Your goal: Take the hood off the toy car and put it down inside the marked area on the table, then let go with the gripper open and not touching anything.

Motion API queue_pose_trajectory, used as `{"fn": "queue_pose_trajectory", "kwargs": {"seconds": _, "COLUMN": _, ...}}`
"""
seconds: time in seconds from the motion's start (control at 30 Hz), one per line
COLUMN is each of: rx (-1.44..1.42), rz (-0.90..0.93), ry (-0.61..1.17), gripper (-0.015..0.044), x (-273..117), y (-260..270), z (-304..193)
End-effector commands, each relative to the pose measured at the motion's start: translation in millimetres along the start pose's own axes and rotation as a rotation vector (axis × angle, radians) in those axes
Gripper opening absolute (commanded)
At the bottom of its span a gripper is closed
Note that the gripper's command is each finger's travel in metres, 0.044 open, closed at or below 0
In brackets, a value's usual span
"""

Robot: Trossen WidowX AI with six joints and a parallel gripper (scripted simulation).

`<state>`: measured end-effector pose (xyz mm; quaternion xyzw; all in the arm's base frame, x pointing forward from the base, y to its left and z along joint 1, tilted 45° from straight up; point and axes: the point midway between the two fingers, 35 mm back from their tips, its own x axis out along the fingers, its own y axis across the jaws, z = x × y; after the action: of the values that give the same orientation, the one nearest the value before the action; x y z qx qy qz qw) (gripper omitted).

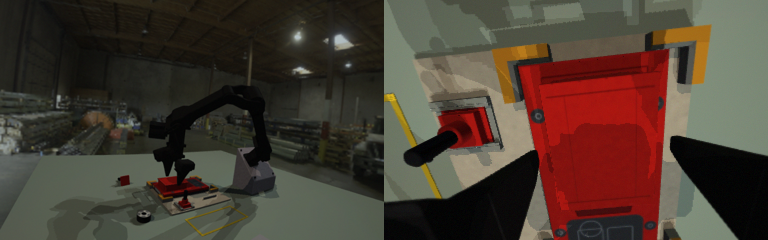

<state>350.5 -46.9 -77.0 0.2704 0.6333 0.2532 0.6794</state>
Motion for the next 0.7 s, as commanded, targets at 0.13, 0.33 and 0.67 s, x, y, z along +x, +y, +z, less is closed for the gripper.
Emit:
{"fn": "queue_pose_trajectory", "kwargs": {"seconds": 0.13, "rx": 0.006, "rz": 0.007, "ry": 0.002, "gripper": 0.044, "x": 6.0, "y": 0.0, "z": -0.9}}
{"fn": "queue_pose_trajectory", "kwargs": {"seconds": 0.33, "rx": 0.006, "rz": 0.007, "ry": 0.002, "gripper": 0.044, "x": 8.9, "y": 0.0, "z": -0.9}}
{"fn": "queue_pose_trajectory", "kwargs": {"seconds": 0.67, "rx": 0.006, "rz": 0.008, "ry": 0.002, "gripper": 0.044, "x": 13.8, "y": 0.1, "z": -1.0}}
